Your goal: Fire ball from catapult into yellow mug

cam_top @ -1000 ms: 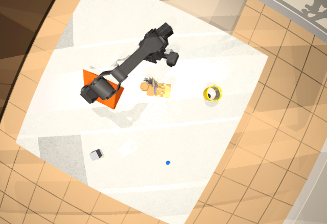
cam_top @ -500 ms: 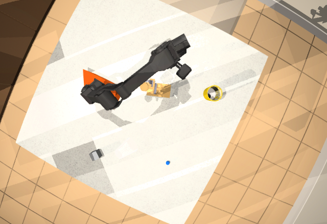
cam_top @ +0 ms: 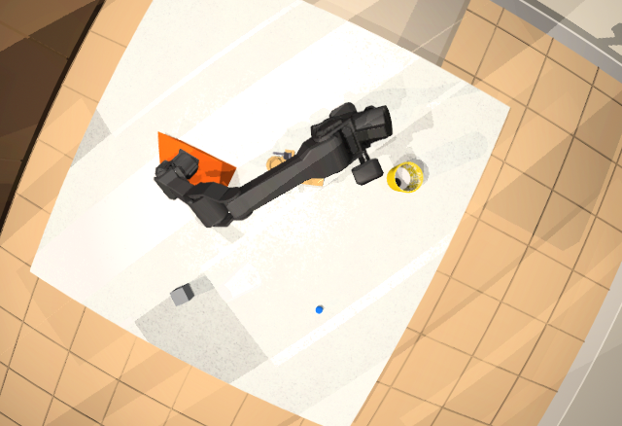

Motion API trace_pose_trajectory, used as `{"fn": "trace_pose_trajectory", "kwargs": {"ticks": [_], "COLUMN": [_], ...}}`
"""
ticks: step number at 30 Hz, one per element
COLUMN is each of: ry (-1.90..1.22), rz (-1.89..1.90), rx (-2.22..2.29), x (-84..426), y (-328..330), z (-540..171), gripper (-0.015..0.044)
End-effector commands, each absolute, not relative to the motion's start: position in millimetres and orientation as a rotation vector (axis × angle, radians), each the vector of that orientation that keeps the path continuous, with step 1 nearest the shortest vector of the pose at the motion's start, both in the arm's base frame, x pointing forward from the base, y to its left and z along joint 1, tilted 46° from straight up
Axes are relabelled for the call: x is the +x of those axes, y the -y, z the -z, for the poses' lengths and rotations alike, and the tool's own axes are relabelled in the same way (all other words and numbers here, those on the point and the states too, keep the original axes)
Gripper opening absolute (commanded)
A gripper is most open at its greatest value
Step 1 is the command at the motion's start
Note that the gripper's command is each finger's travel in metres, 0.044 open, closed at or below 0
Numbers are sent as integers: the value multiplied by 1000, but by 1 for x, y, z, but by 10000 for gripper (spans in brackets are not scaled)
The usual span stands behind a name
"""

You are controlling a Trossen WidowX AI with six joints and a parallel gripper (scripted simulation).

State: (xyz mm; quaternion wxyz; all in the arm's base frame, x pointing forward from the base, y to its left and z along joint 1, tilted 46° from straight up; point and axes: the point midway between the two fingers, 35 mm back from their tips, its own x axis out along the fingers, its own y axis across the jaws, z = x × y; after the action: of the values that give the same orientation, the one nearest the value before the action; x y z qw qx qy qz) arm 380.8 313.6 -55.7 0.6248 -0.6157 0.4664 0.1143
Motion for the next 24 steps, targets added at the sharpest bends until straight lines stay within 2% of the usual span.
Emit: {"fn": "trace_pose_trajectory", "kwargs": {"ticks": [1, 12, 24], "ry": [-1036, -935, -941], "rz": [-222, -105, -125], "rx": [-1296, -984, -990], "x": [400, 457, 452], "y": [-318, -318, -325], "z": [40, -6, 2], "gripper": [440, 440, 440]}}
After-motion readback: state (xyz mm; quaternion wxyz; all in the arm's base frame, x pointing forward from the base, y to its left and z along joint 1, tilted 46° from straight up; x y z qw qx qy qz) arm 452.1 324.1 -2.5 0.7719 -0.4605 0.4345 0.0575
